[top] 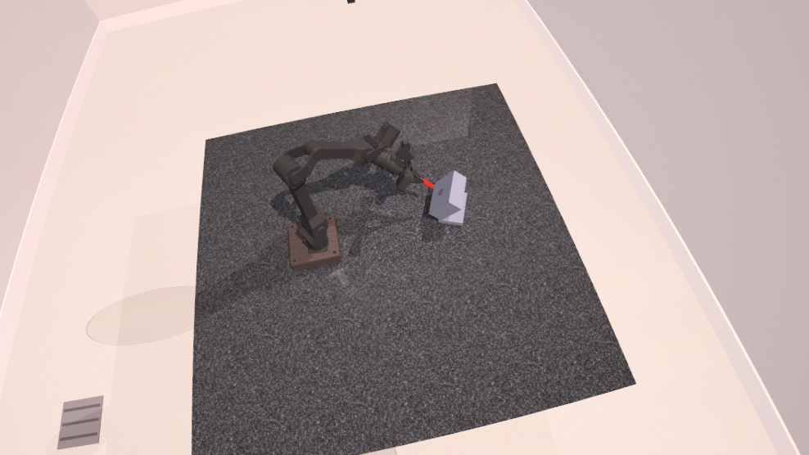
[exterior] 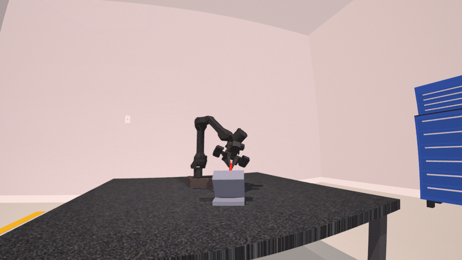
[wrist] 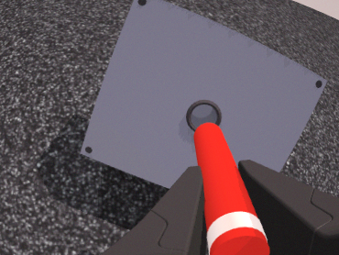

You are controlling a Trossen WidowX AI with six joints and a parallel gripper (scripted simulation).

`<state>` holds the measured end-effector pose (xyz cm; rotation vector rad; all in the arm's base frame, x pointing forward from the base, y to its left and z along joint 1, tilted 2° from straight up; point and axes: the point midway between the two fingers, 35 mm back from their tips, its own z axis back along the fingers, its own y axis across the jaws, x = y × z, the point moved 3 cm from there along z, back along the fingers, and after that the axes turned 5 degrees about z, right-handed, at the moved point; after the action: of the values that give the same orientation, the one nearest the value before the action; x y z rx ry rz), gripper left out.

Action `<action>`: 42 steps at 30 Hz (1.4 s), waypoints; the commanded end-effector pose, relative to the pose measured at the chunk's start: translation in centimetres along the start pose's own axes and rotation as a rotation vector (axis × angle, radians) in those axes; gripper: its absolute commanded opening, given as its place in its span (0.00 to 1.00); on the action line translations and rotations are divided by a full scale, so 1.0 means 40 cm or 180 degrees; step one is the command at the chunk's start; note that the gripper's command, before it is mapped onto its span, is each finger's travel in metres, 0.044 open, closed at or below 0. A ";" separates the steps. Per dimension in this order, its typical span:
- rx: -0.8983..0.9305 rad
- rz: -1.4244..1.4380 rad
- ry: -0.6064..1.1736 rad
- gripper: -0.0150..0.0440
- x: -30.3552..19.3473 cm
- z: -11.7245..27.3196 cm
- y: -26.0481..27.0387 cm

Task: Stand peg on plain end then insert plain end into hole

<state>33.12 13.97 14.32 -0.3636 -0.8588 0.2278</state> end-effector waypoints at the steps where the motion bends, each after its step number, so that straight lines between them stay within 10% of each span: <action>1: -0.0035 0.0011 0.0005 0.25 -0.004 -0.013 0.001; 42: -0.0056 -0.0044 -0.0036 0.25 0.001 -0.067 -0.003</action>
<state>35.22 13.30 12.70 -0.3734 -0.8731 0.2114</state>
